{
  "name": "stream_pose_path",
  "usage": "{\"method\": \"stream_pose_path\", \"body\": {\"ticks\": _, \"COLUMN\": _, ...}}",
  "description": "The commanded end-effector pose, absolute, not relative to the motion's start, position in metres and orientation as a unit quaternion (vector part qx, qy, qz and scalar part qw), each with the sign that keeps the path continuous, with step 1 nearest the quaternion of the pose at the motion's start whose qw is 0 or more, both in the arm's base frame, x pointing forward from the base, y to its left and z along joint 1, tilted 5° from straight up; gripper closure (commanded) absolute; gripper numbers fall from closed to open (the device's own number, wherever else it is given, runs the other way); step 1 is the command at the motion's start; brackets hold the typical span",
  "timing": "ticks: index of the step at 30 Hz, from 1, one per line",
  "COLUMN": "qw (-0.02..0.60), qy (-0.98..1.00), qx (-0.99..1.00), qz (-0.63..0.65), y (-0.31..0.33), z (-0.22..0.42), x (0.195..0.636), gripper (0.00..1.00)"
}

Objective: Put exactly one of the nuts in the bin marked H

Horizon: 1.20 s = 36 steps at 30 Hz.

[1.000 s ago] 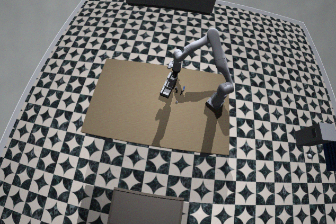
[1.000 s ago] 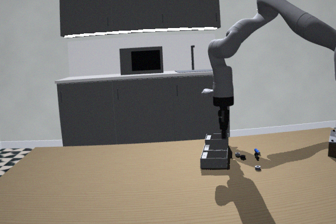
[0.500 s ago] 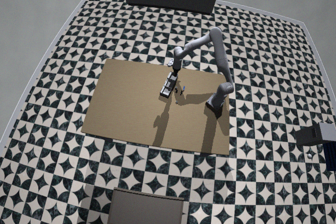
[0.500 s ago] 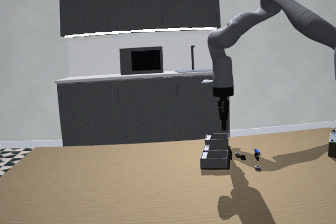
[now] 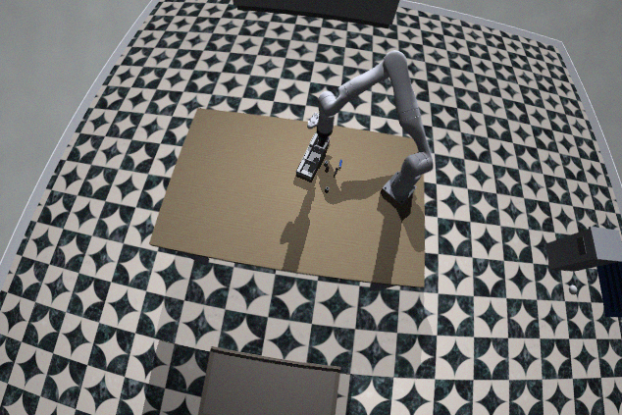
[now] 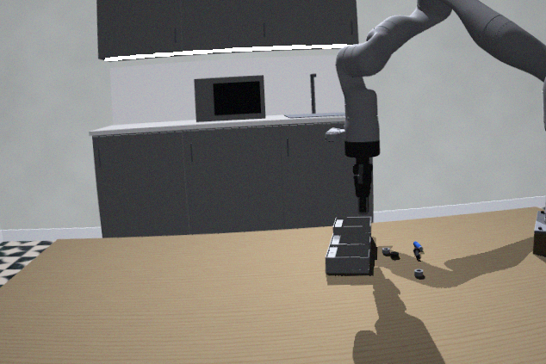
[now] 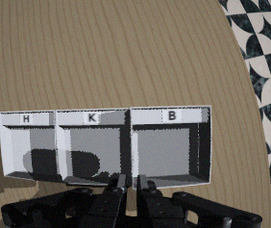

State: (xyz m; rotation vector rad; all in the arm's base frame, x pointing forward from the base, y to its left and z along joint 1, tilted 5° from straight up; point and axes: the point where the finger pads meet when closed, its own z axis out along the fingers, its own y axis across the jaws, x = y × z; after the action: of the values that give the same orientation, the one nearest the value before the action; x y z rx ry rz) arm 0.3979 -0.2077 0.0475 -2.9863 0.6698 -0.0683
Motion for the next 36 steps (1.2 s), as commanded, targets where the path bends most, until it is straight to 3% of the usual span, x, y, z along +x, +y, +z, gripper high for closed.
{"method": "stream_pose_path", "body": {"ticks": 1, "qw": 0.039, "qy": 0.207, "qx": -0.977, "qz": -0.023, "y": -0.189, "z": 0.05, "x": 0.406, "gripper": 0.91}}
{"method": "stream_pose_path", "body": {"ticks": 14, "qw": 0.039, "qy": 0.207, "qx": -0.977, "qz": -0.023, "y": -0.167, "z": 0.052, "x": 0.415, "gripper": 0.91}}
{"method": "stream_pose_path", "body": {"ticks": 36, "qw": 0.039, "qy": 0.207, "qx": -0.977, "qz": -0.023, "y": -0.163, "z": -0.001, "x": 0.418, "gripper": 0.91}}
